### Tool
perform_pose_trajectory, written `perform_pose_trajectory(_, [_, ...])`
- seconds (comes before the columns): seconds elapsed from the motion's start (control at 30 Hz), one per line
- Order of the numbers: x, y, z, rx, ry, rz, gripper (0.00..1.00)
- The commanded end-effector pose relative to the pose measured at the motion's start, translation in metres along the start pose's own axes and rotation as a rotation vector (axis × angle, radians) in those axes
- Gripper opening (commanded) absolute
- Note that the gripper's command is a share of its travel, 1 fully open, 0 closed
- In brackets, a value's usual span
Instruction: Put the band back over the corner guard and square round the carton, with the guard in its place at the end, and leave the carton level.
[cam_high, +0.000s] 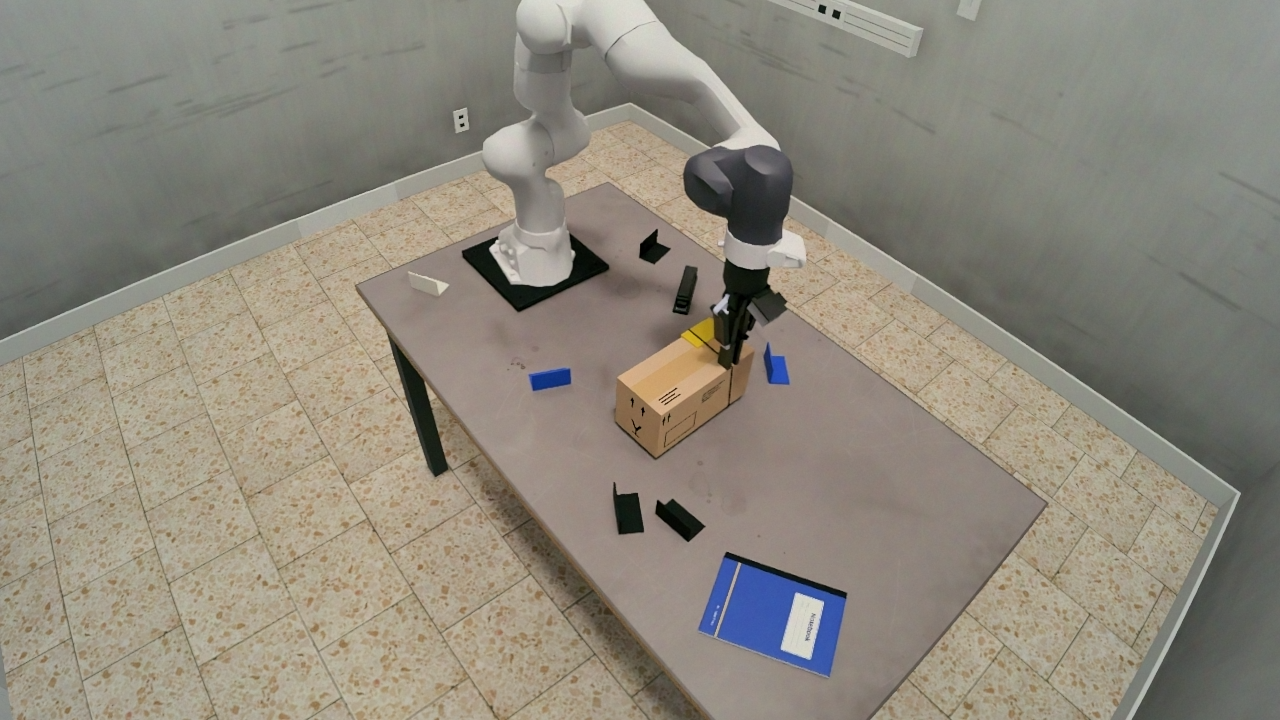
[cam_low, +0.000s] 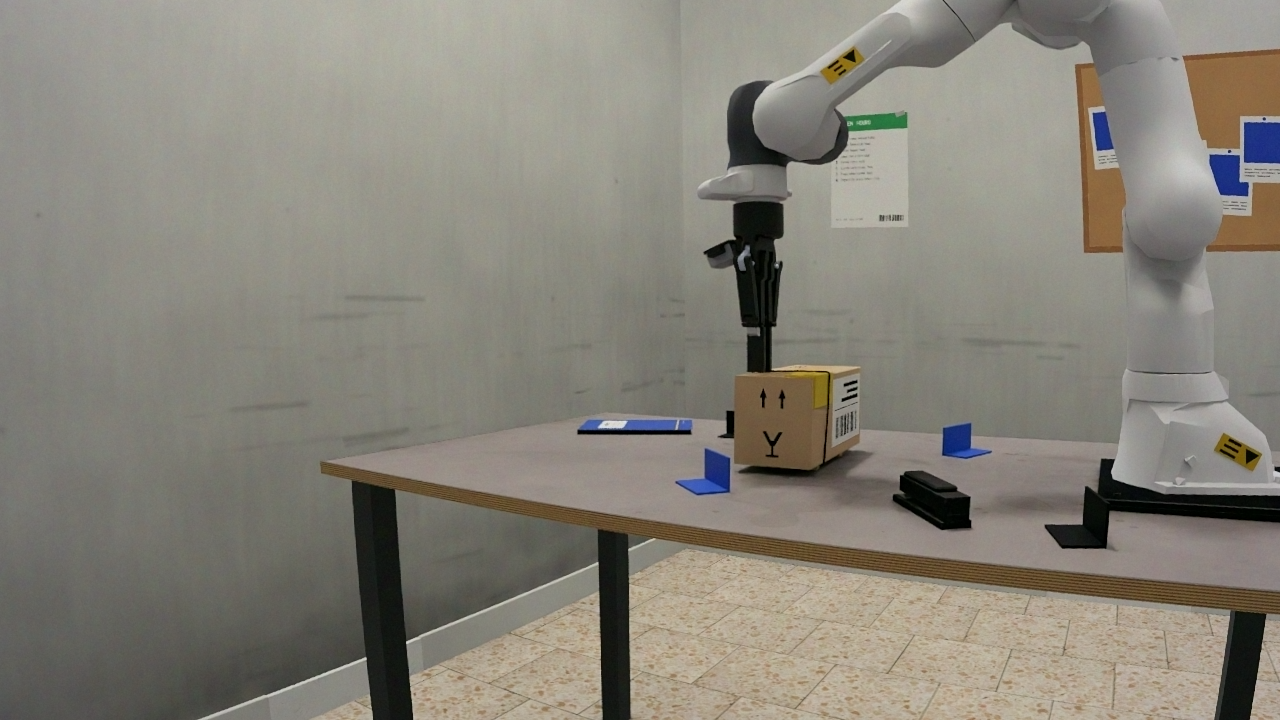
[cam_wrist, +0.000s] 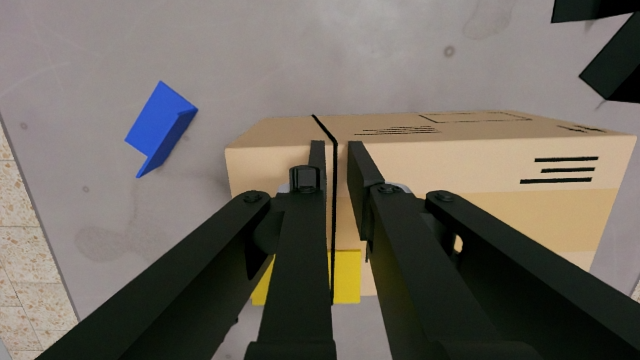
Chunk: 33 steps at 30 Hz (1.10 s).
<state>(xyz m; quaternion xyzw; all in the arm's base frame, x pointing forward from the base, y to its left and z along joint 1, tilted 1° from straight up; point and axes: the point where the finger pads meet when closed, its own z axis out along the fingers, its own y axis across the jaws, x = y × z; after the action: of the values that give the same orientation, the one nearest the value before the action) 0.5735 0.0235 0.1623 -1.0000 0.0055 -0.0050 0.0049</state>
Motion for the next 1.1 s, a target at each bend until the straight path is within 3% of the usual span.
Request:
perform_pose_trajectory(0.0, [-0.0005, -0.0004, 0.0019, 0.001, -0.002, 0.004, 0.18])
perform_pose_trajectory(0.57, [-0.0005, -0.0004, 0.0030, 0.001, -0.002, 0.004, 0.18])
perform_pose_trajectory(0.6, [-0.0005, -0.0004, 0.0030, 0.001, -0.002, 0.004, 0.10])
perform_pose_trajectory(1.07, [-0.0005, -0.0004, 0.0030, 0.001, -0.002, 0.004, 0.10])
